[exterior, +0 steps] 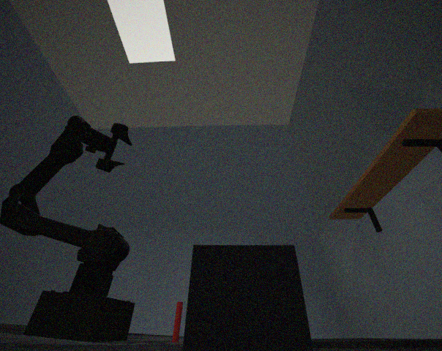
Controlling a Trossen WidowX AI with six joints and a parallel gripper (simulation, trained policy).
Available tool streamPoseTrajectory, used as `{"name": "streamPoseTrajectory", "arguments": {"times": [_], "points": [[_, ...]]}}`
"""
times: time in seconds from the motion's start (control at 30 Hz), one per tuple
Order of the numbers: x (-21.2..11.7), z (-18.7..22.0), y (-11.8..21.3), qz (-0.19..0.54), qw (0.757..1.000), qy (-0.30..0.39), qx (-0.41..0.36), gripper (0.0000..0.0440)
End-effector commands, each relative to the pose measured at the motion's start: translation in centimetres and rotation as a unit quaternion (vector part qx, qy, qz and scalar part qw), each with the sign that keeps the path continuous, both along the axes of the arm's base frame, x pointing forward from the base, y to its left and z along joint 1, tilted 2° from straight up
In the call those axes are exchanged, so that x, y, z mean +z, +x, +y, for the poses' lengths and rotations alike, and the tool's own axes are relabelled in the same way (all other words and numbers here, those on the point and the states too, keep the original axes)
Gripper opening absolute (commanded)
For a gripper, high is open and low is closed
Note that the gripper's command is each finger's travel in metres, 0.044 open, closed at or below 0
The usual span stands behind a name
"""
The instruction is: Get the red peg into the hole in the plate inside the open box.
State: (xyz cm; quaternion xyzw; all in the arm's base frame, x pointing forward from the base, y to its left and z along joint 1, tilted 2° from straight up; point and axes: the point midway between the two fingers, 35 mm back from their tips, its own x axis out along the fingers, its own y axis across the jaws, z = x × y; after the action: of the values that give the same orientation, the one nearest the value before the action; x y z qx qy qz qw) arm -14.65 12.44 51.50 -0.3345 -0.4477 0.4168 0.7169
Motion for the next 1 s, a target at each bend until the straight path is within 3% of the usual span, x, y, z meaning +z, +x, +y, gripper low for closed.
{"name": "streamPoseTrajectory", "arguments": {"times": [0.0, 0.07, 0.47, 0.97], "points": [[0.1, 0.0, 0.4, 0.007, 1.000, 0.004, -0.008, 0.0421], [0.2, 0.0, 1.5, 0.027, 0.999, 0.013, -0.024, 0.0440], [-0.1, -0.5, 10.4, 0.175, 0.970, 0.081, -0.149, 0.0440], [-2.9, -3.9, 20.5, 0.349, 0.881, 0.162, -0.275, 0.0440]]}}
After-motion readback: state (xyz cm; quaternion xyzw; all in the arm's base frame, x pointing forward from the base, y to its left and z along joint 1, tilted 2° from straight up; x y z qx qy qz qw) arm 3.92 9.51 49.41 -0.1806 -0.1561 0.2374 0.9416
